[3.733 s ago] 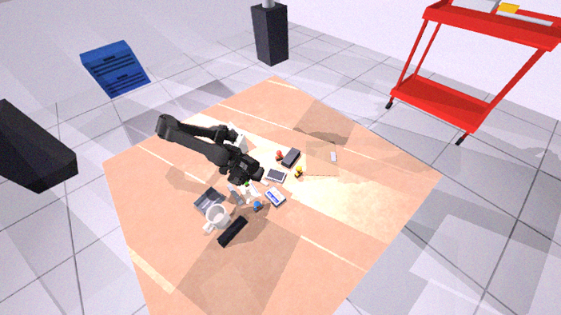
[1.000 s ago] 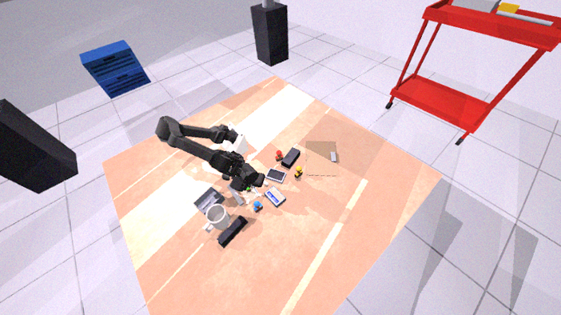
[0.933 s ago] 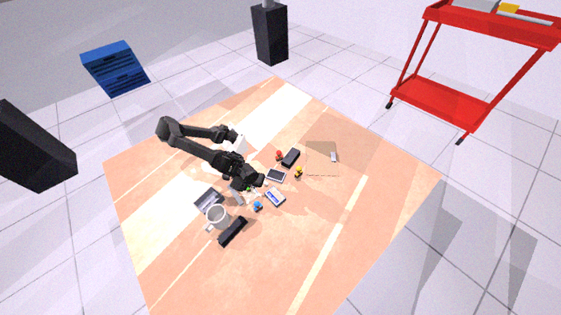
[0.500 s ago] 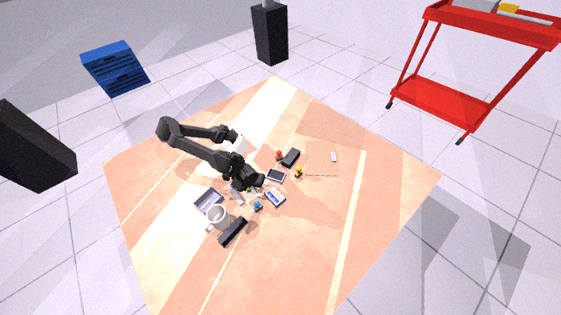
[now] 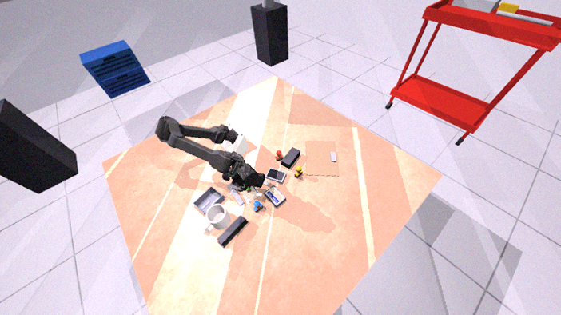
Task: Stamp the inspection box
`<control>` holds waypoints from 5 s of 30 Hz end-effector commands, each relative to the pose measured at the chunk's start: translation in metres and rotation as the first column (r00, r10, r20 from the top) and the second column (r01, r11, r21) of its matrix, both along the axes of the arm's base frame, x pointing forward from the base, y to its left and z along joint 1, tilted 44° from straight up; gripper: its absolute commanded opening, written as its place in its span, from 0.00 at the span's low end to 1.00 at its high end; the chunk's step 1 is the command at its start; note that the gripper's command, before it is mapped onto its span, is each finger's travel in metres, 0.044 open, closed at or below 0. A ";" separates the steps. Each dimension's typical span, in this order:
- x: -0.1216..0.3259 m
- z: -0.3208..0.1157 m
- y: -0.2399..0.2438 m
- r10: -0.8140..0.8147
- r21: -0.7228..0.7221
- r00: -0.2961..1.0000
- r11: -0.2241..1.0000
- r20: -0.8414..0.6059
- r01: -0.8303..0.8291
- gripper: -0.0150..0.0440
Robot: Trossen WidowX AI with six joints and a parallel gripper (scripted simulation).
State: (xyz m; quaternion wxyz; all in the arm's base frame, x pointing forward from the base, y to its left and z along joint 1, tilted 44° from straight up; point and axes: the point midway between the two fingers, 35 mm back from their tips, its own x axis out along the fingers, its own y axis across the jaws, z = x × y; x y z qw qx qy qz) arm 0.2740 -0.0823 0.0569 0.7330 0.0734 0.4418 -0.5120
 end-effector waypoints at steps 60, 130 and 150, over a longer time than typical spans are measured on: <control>0.000 0.014 0.013 -0.002 -0.001 1.000 1.000 0.000 0.002 0.25; -0.057 -0.044 0.112 -0.003 0.008 1.000 1.000 -0.002 0.003 0.25; -0.055 -0.068 0.088 -0.003 0.006 1.000 1.000 -0.001 0.003 0.25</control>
